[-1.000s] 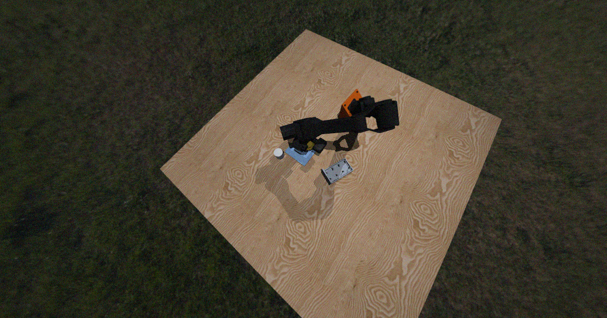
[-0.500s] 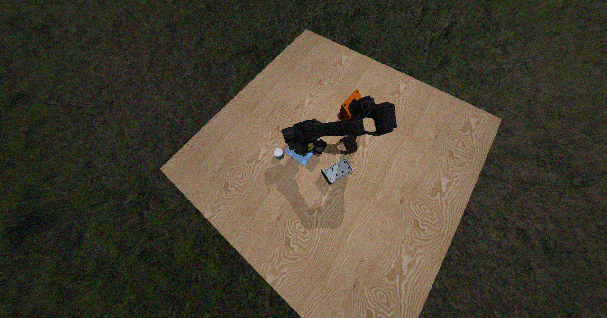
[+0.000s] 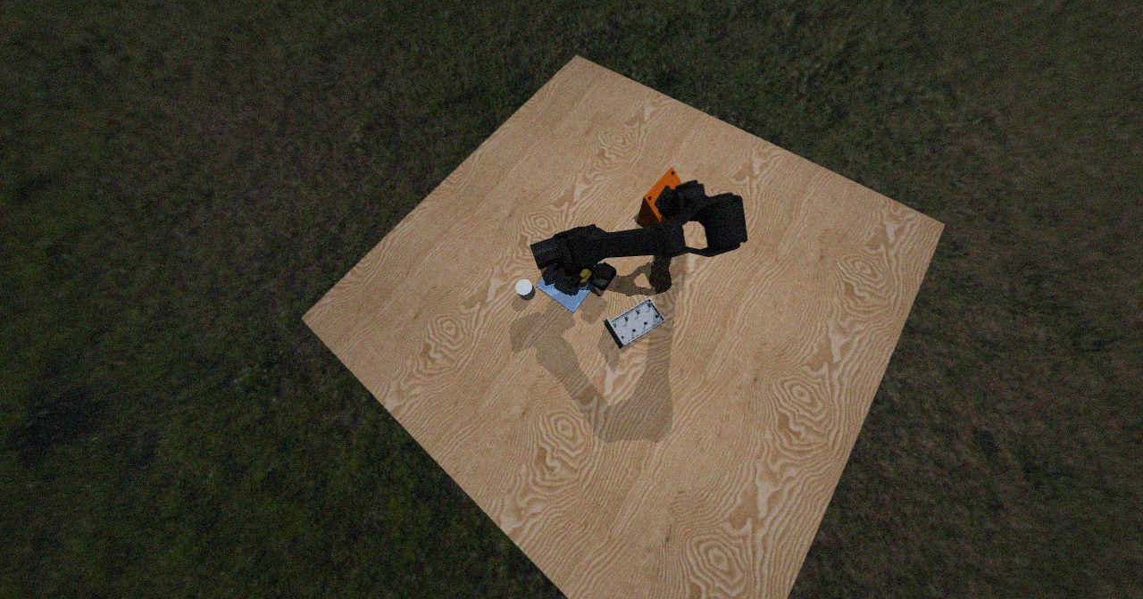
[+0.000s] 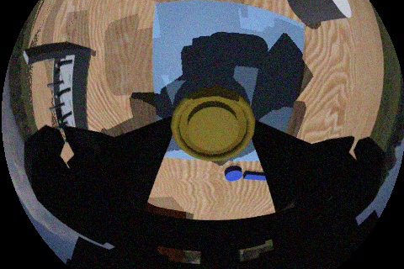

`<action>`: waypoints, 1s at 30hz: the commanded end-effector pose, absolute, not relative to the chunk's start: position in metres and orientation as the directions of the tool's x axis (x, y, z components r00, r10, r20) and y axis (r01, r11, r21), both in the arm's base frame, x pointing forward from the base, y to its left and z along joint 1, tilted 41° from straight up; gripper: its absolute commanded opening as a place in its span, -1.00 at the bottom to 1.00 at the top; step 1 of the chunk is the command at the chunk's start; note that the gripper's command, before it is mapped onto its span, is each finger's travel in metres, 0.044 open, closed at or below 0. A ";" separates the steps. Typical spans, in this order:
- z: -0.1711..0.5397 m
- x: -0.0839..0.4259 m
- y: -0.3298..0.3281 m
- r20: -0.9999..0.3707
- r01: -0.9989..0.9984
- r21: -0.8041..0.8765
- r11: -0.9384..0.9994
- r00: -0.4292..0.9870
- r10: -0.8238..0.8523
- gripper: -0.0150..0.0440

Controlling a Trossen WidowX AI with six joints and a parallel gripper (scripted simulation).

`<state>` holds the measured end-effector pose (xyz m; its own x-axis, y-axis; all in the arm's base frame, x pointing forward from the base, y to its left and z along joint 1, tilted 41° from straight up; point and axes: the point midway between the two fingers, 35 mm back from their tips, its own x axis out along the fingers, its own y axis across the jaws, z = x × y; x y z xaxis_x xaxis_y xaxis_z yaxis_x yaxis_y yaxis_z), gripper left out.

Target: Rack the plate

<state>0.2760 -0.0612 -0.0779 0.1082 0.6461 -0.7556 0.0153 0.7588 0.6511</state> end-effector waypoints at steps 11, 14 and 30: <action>-0.046 0.283 -0.099 -0.764 0.022 0.638 0.769 0.138 0.630 -0.45; -0.037 0.284 -0.109 -0.765 0.022 0.638 0.770 0.135 0.630 -0.49; 0.013 0.280 -0.156 -0.764 0.022 0.641 0.767 0.117 0.634 -0.49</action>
